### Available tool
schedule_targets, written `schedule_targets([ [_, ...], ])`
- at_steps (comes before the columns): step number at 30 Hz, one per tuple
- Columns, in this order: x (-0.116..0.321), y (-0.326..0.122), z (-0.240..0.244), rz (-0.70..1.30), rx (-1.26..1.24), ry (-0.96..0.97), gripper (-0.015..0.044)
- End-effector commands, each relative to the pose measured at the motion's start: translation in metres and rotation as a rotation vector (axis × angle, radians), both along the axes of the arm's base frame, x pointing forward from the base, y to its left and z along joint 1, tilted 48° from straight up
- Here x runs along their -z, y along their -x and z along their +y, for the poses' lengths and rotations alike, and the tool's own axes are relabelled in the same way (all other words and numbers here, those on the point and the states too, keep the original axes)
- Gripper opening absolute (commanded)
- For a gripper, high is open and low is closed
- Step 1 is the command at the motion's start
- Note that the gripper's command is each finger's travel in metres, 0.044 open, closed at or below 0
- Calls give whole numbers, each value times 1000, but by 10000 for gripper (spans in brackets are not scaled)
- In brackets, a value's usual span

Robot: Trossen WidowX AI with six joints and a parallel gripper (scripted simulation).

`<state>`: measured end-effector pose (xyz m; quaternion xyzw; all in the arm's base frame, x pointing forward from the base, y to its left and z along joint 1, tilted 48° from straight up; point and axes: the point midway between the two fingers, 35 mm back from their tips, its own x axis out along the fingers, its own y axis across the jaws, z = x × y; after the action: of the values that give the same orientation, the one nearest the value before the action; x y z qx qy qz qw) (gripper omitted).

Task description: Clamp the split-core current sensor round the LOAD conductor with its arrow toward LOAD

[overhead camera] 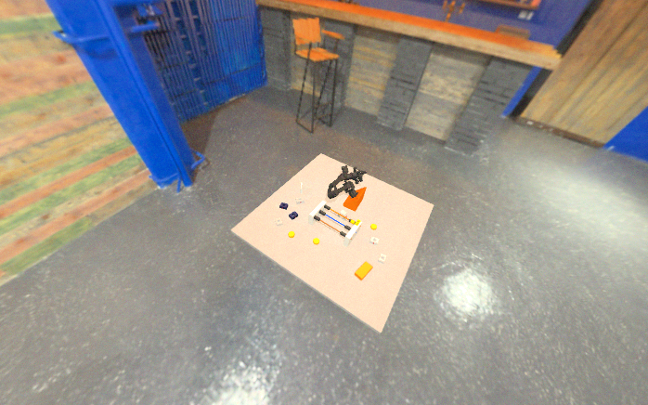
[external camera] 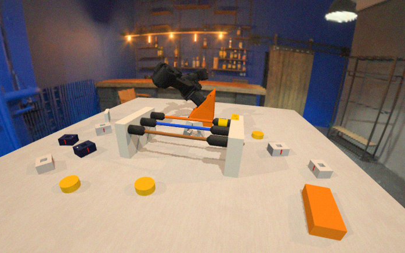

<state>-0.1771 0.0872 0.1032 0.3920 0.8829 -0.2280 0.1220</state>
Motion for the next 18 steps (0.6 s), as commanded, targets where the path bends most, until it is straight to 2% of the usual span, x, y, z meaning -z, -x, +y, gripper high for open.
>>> schedule_targets([
  [1,-1,1,-2,5,-7,5,26],
  [10,-31,34,-95,197,-368,283,263],
  [16,-57,29,-173,267,-615,584,420],
  [18,-67,21,-198,269,-693,693,440],
])
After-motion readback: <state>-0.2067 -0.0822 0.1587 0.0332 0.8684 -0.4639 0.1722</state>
